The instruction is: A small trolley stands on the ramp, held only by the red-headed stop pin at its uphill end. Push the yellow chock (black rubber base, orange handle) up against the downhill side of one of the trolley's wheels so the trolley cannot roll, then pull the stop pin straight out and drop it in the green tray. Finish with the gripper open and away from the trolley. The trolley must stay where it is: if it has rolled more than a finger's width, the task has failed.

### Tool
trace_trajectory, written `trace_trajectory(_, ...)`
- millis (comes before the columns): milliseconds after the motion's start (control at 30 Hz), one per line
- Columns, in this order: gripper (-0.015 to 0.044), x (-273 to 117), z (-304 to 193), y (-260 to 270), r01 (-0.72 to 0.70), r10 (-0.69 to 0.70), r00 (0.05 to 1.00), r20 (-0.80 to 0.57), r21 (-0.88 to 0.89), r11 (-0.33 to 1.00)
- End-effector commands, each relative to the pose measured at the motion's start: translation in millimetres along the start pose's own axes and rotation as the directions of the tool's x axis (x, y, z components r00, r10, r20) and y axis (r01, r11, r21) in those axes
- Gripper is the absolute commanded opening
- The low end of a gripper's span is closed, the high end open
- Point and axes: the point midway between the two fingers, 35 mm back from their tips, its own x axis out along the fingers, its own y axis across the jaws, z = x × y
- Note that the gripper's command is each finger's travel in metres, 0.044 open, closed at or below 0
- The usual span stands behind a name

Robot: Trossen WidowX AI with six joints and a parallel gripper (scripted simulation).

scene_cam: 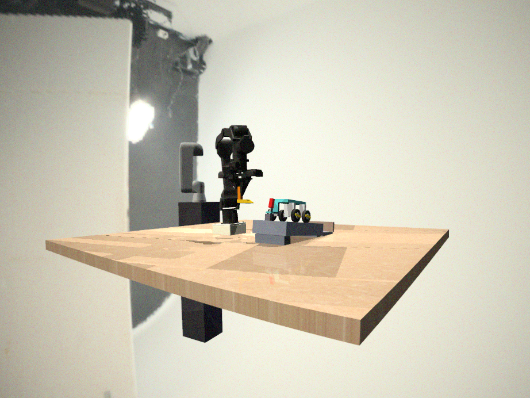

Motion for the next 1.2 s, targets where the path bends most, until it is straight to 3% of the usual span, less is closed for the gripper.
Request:
trace_trajectory(0,0.0,-0.3,0.4,-0.5,0.004,-0.004,1.0,0.001,-0.147,0.989)
trace_trajectory(533,0.0,-0.3,0.4,-0.4,0.004,-0.004,1.0,0.001,-0.642,0.766)
trace_trajectory(1167,0.0,-0.3,0.4,-0.4,0.002,-0.006,1.0,0.001,-0.976,0.22)
